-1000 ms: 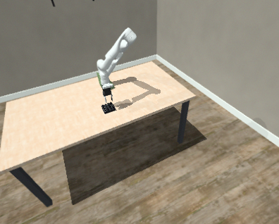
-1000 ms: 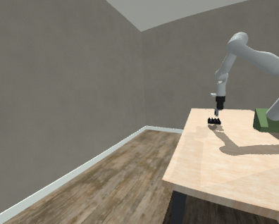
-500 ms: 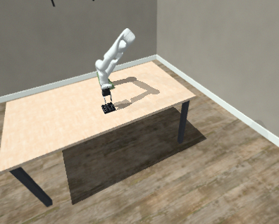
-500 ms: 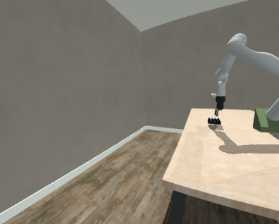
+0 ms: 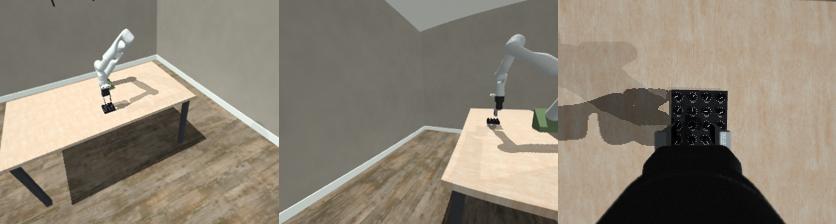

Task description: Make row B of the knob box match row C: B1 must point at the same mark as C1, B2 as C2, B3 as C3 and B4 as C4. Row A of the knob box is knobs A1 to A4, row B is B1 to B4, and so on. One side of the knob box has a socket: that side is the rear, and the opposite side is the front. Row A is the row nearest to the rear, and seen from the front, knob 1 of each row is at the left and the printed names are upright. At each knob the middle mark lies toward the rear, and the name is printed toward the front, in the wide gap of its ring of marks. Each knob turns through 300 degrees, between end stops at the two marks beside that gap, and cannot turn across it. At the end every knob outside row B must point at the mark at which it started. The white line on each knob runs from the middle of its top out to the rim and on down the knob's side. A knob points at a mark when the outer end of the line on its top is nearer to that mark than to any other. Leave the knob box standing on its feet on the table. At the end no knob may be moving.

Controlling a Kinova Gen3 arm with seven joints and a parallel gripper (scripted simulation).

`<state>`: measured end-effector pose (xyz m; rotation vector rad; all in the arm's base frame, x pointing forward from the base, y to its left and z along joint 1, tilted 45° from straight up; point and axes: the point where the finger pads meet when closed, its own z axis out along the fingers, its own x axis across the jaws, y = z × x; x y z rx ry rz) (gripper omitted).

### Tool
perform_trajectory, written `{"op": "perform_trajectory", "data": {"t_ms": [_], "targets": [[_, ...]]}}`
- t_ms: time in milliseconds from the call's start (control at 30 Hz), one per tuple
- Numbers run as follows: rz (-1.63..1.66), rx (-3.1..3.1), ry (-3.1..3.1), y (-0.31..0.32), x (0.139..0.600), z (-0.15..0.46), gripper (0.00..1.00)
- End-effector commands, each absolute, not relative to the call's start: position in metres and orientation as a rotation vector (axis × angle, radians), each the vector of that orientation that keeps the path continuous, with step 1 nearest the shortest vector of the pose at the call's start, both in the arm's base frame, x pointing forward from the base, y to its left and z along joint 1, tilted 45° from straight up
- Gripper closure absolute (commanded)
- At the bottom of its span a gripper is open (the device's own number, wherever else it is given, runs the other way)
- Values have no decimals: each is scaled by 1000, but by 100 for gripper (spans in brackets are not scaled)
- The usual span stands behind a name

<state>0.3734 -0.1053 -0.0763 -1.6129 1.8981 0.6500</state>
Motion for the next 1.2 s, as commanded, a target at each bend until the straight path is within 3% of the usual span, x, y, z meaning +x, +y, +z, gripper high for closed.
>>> {"op": "perform_trajectory", "data": {"t_ms": [0, 1167], "targets": [[650, -1610, 1901, -107, 373, -77, 0], [667, -1584, 1900, -109, 370, -82, 0]]}}
